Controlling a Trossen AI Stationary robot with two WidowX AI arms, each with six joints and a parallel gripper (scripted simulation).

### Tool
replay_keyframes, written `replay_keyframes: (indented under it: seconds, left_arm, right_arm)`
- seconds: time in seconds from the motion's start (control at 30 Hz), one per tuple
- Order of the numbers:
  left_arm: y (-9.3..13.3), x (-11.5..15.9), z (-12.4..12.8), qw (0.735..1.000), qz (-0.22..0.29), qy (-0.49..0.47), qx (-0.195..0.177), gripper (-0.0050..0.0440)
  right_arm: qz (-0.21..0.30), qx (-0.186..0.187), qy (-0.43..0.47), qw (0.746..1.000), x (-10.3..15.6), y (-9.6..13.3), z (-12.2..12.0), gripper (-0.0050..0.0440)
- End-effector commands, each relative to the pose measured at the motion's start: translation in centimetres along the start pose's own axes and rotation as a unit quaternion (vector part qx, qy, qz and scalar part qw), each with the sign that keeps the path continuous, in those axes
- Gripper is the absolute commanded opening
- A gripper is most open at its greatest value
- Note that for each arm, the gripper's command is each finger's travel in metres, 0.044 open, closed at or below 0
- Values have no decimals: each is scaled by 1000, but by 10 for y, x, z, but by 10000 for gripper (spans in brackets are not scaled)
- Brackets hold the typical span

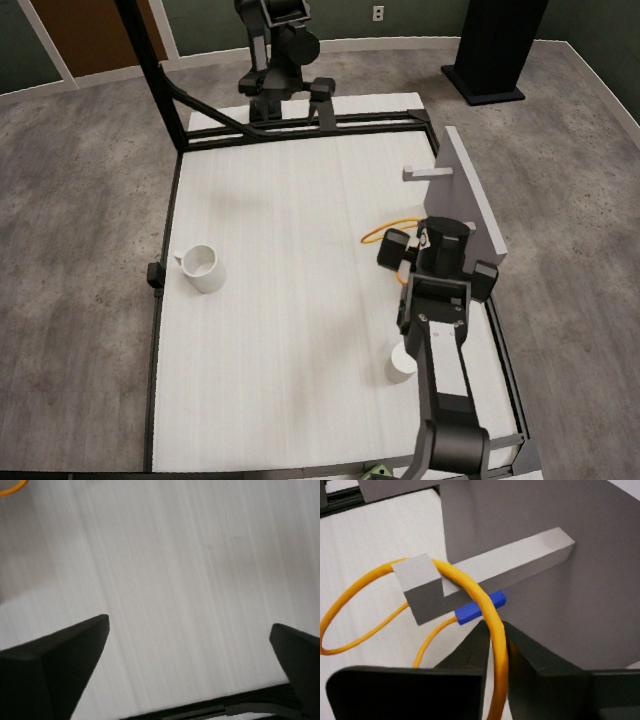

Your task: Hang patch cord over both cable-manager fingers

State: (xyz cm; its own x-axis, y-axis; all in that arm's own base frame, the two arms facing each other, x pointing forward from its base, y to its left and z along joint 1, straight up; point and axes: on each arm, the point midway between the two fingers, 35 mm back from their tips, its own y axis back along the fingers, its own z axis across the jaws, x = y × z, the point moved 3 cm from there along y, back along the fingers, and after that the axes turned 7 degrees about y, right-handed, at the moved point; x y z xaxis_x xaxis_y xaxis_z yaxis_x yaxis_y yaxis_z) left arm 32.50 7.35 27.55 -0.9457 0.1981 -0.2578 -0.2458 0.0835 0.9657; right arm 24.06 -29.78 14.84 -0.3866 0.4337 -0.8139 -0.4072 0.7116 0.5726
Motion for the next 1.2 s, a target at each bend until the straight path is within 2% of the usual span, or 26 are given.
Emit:
replay_keyframes:
  seconds: [0.0, 0.3, 0.47, 0.6, 0.7, 0.8, 0.87, 0.93, 1.17]
  left_arm:
    - [7, 2, -1, 1000, -9, -1, -4, 440]
    - [7, 2, -1, 1000, -9, -1, -4, 440]
    - [9, 4, -2, 1000, -10, 0, -5, 440]
    - [11, -2, 2, 999, -29, 5, -16, 440]
    - [15, -13, 9, 997, -62, 14, -36, 440]
    - [24, -32, 19, 991, -118, 28, -64, 440]
    - [24, -32, 19, 991, -118, 28, -64, 440]
    - [33, -47, 26, 982, -166, 39, -85, 440]
    - [50, -80, 40, 957, -262, 56, -114, 440]
  right_arm:
    - [1, 0, 2, 1000, 4, -3, -1, 25]
    - [1, 0, 2, 1000, 7, -4, -1, 25]
    - [-10, 0, -1, 1000, -1, -1, -1, 25]
    - [-10, 0, -1, 1000, -1, -1, -1, 25]
    - [-10, 0, -1, 1000, -1, -1, -1, 25]
    - [-10, 0, -1, 1000, -1, -1, -1, 25]
    - [-10, 0, -1, 1000, -1, -1, -1, 25]
    - [-10, 0, -1, 1000, -1, -1, -1, 25]
    - [-10, 0, -1, 1000, -1, -1, -1, 25]
